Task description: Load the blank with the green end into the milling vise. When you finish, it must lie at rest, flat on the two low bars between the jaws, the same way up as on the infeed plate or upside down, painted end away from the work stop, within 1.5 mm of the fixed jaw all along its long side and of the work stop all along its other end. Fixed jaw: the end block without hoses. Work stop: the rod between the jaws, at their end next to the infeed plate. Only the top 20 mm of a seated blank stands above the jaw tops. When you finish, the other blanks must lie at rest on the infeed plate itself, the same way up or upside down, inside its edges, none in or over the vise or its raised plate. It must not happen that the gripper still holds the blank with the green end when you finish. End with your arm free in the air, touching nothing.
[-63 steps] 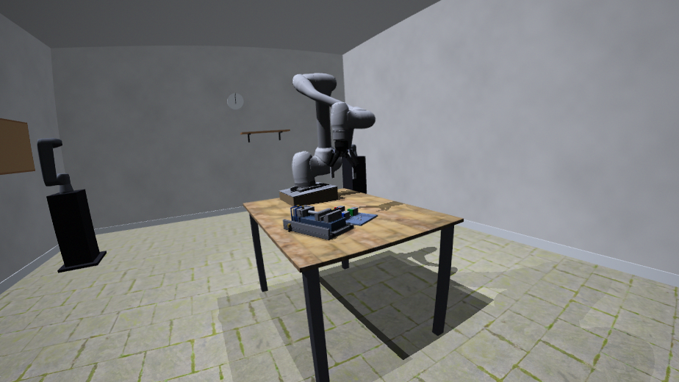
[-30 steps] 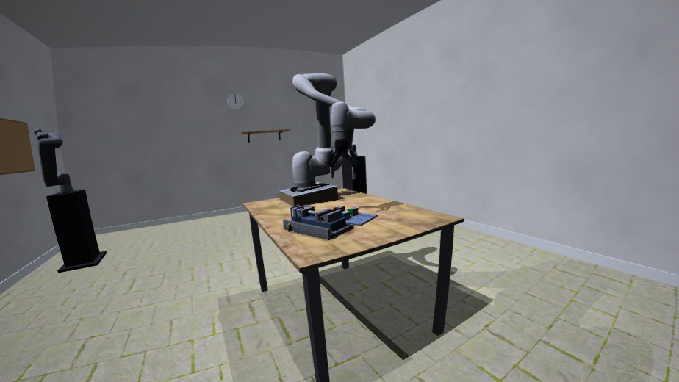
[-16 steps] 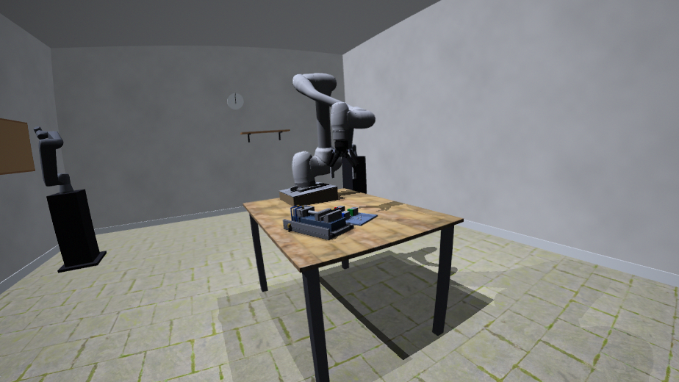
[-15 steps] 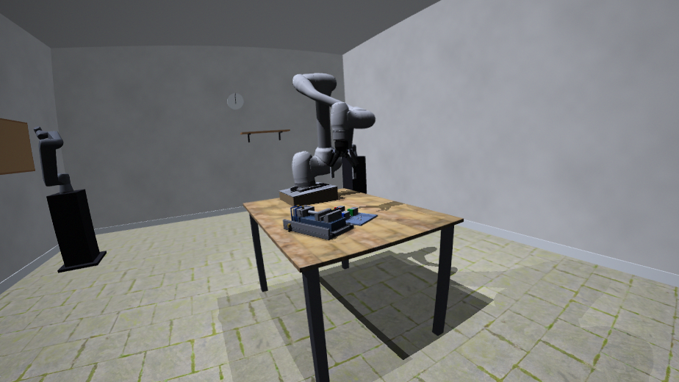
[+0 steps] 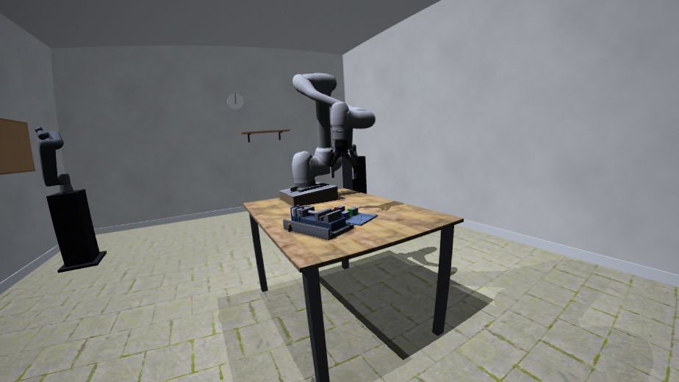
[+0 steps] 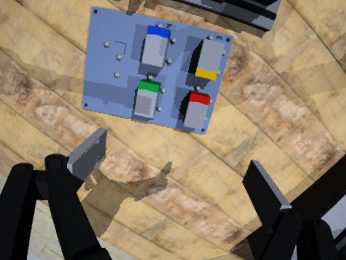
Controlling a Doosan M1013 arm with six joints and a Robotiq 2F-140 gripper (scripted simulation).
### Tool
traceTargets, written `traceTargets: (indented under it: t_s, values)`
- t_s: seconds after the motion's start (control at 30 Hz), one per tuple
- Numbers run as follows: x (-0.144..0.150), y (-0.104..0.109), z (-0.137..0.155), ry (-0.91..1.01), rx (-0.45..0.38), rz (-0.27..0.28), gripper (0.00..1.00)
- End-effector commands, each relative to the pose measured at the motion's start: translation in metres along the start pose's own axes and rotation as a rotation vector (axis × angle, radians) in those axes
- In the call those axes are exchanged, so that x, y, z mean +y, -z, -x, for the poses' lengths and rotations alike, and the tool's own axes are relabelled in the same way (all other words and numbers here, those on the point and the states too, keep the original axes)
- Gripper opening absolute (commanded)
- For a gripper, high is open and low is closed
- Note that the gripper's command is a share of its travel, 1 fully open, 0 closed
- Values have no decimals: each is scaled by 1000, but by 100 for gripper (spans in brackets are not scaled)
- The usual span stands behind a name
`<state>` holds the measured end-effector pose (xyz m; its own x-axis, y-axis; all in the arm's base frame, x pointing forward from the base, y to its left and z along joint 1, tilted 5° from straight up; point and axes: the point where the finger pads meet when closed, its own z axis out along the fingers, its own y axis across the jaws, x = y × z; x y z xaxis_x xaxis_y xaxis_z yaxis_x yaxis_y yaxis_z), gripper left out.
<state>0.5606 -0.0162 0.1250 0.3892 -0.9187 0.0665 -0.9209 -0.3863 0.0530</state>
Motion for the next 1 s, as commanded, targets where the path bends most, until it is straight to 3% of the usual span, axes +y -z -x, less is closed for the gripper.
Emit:
traceTargets:
  t_s: [0.0, 0.07, 0.57, 0.97]
  values:
    - [0, 0, 0, 0, 0, 0, 100]
    - [0, 0, 0, 0, 0, 0, 100]
    - [0, -60, -3, 0, 0, 0, 100]
    - [2, -60, 18, 0, 0, 0, 100]
